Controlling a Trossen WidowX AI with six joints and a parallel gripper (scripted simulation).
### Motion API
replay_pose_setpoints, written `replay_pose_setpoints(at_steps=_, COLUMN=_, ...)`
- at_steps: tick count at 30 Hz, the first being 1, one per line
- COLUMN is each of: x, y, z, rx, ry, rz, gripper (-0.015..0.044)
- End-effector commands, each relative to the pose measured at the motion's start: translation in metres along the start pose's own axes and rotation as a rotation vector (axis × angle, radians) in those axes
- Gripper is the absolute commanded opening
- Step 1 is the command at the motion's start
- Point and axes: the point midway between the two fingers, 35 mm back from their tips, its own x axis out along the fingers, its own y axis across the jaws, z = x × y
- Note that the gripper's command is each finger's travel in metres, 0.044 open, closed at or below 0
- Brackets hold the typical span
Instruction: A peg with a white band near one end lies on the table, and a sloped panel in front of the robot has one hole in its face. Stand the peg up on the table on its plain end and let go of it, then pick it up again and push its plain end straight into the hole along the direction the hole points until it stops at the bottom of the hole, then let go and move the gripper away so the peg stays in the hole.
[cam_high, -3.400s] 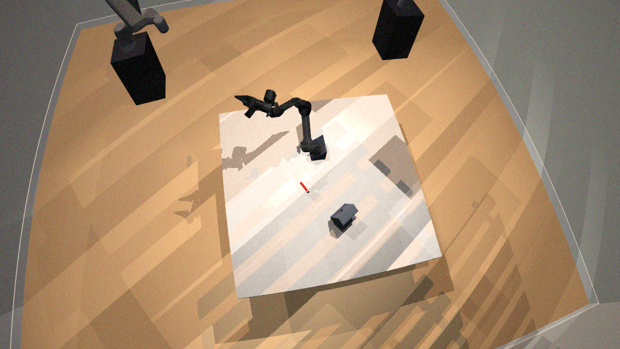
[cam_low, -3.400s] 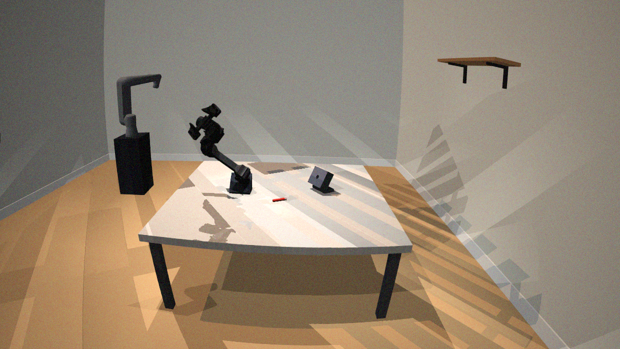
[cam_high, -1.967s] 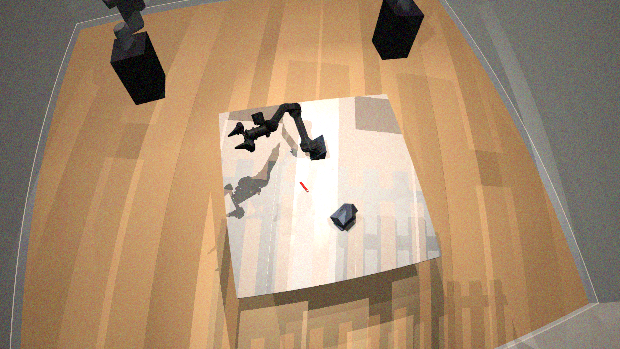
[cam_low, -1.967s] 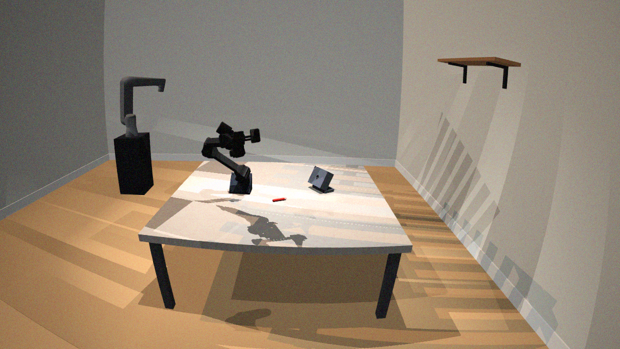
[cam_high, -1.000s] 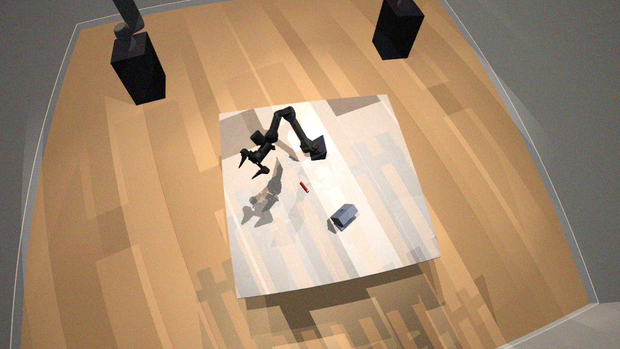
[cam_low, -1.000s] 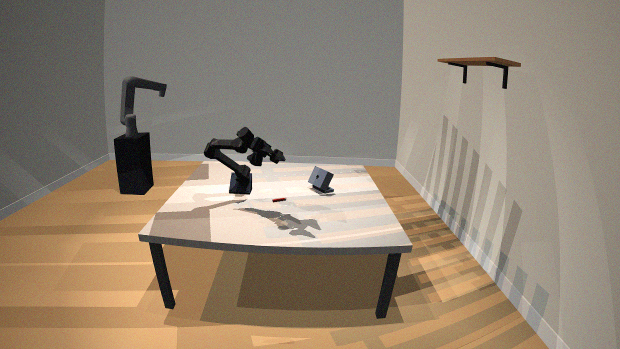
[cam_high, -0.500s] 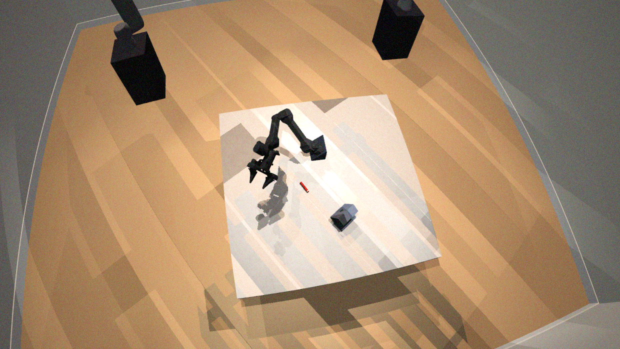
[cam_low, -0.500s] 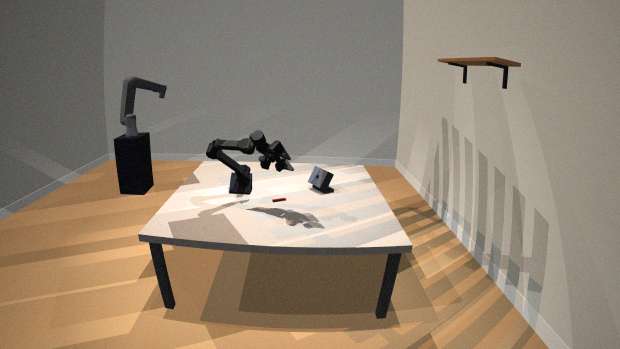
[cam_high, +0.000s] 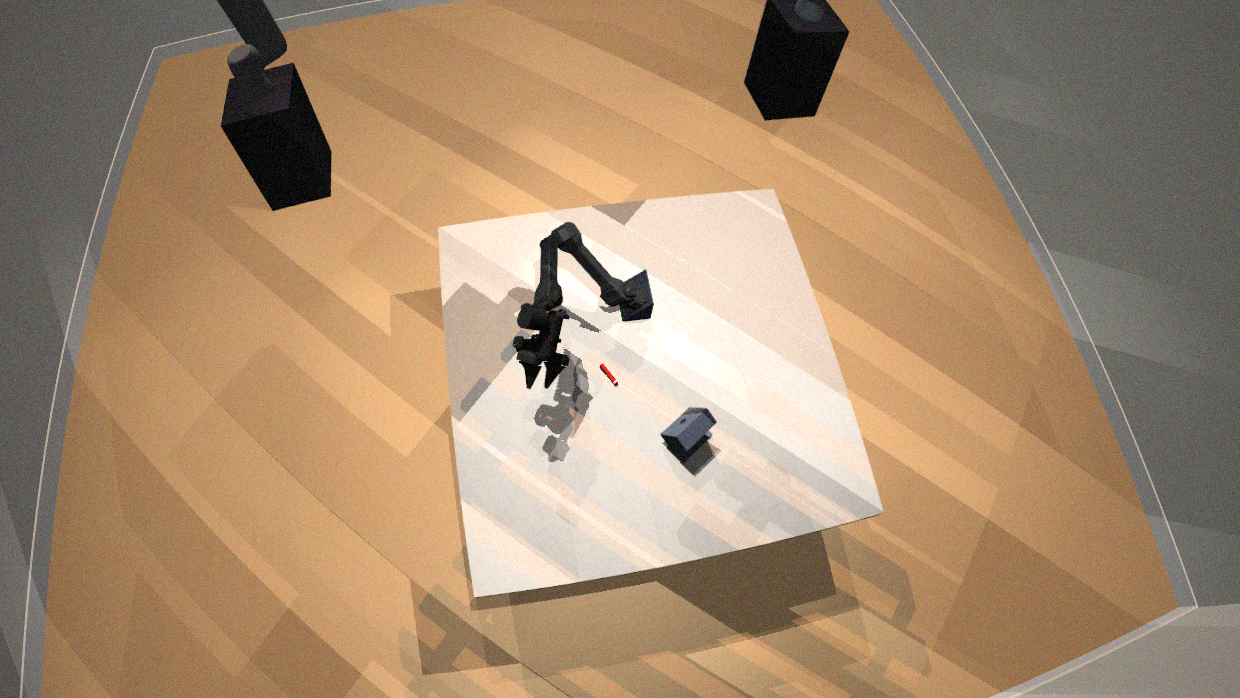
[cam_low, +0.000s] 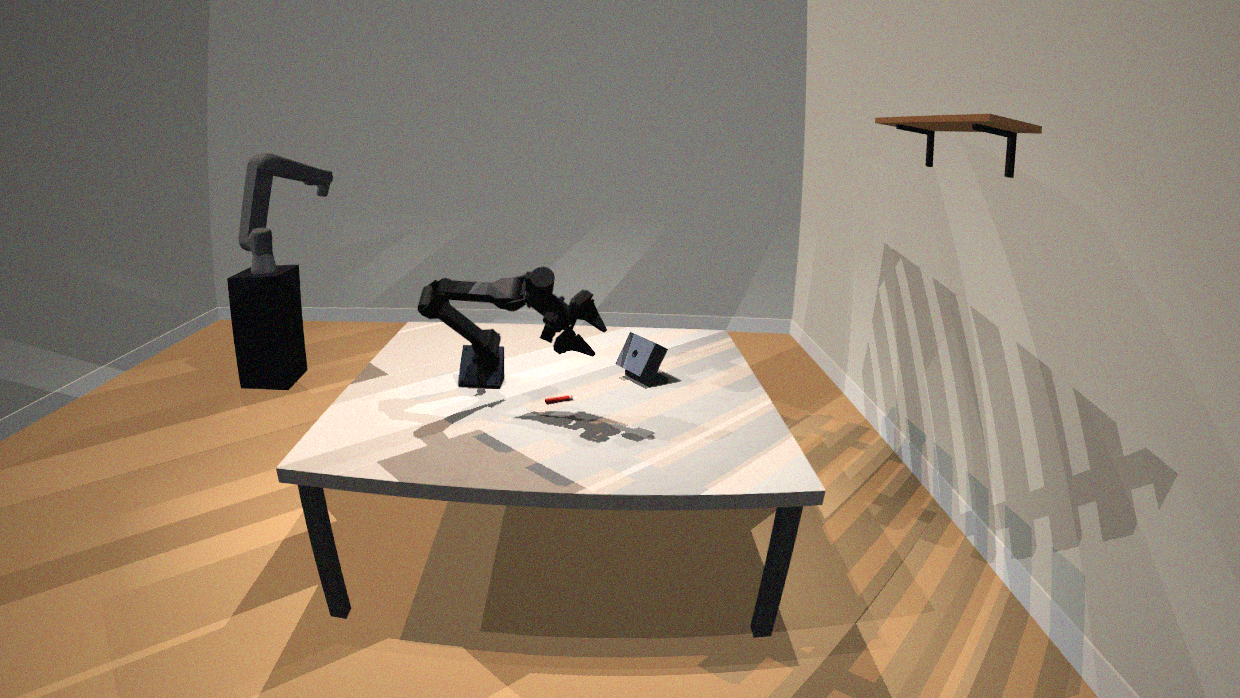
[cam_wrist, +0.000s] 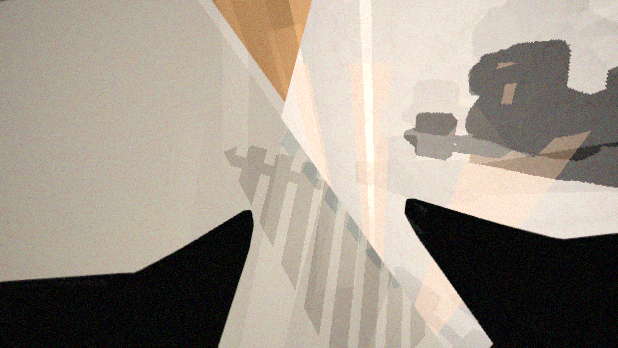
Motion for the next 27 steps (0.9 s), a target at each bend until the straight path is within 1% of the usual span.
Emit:
replay_pose_setpoints(at_steps=1, x=0.006, y=-0.016, z=-0.012, rx=-0.113, ry=0.022, rz=-0.067, gripper=0.044)
replay_pose_setpoints(at_steps=14, x=0.016, y=-0.065, z=-0.046, rx=-0.473, ry=0.124, rz=-0.25, gripper=0.044)
replay_pose_setpoints(at_steps=27, x=0.015, y=-0.113, z=-0.073, rx=-0.843, ry=0.263, rz=-0.405, gripper=0.044)
